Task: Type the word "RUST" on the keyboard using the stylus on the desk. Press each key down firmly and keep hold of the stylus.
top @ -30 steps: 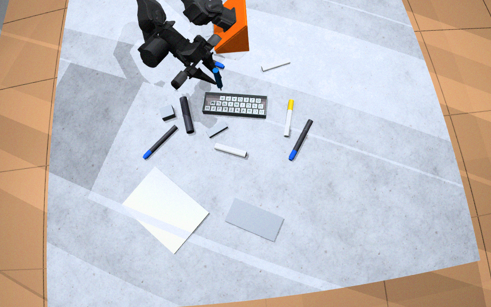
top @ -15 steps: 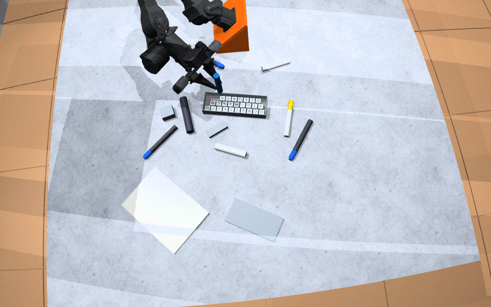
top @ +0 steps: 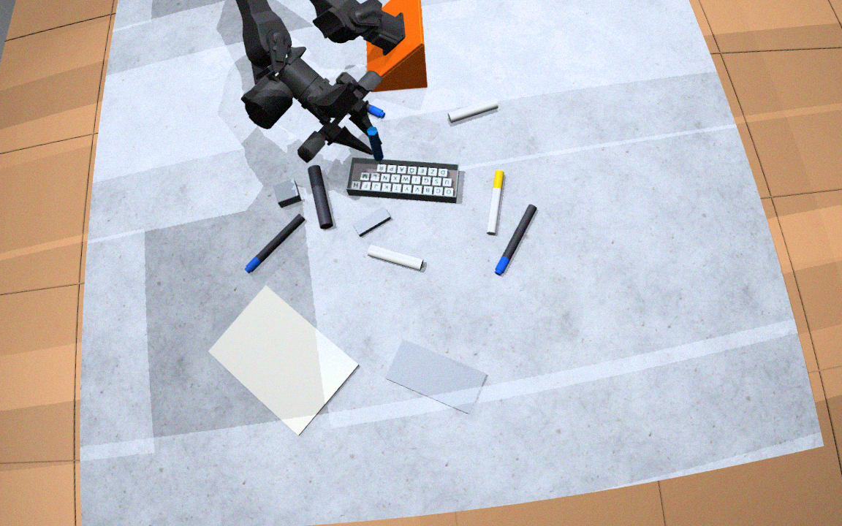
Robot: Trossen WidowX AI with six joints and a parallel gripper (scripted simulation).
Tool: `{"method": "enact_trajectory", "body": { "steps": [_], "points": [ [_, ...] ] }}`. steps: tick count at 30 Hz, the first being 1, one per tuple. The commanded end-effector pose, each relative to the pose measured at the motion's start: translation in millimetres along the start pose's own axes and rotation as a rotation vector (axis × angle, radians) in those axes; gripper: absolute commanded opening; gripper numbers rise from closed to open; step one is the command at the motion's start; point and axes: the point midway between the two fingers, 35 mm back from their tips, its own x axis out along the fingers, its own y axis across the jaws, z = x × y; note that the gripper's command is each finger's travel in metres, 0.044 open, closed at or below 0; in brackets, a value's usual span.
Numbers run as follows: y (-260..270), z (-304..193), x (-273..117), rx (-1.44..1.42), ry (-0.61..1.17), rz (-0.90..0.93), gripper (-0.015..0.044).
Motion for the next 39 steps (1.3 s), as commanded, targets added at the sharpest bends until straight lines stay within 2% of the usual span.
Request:
{"method": "enact_trajectory", "body": {
  "steps": [1,39],
  "points": [
    [1,-1,2,-0.003,-0.004,0.004,0.0081],
    [1,-17,11,-0.003,-0.003,0.003,0.0081]
  ]
}}
